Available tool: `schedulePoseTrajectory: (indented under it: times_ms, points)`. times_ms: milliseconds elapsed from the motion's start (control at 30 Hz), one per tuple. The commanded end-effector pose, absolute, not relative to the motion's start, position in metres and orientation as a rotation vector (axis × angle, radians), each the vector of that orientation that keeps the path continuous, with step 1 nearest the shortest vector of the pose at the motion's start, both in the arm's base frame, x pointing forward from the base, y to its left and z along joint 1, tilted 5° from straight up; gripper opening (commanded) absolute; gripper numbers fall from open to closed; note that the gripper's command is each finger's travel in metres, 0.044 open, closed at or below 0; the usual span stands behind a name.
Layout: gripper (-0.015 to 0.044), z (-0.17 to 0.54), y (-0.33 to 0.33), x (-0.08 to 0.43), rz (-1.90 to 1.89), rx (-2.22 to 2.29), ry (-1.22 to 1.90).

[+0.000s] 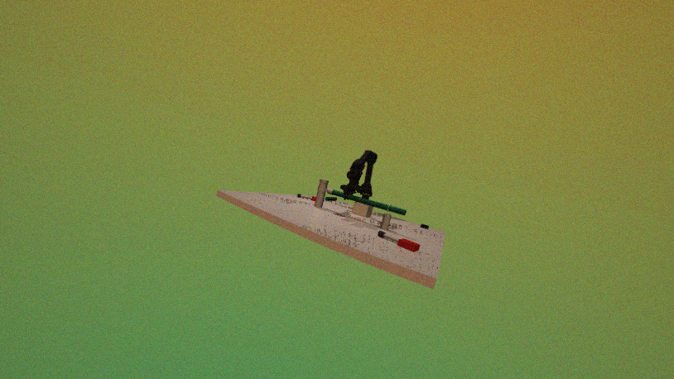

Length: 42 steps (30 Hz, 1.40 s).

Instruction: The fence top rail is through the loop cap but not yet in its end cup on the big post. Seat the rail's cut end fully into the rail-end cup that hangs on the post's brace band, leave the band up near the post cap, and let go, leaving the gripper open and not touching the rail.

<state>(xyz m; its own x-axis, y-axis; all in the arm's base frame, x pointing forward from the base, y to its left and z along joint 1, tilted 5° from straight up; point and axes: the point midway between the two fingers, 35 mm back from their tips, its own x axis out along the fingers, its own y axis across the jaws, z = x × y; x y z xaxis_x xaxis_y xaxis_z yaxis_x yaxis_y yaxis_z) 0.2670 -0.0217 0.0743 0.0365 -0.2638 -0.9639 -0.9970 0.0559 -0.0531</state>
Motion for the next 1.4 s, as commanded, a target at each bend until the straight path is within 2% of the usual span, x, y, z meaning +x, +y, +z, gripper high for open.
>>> schedulePoseTrajectory:
  times_ms: [0,1100,1367]
  points:
    - [0.0000,0.077,-0.028,0.267,0.977,-1.385,1.400]
    - [0.0000,0.075,-0.038,0.267,0.992,-1.377,1.395]
    - [0.0210,0.075,-0.038,0.267,0.992,-1.377,1.395]
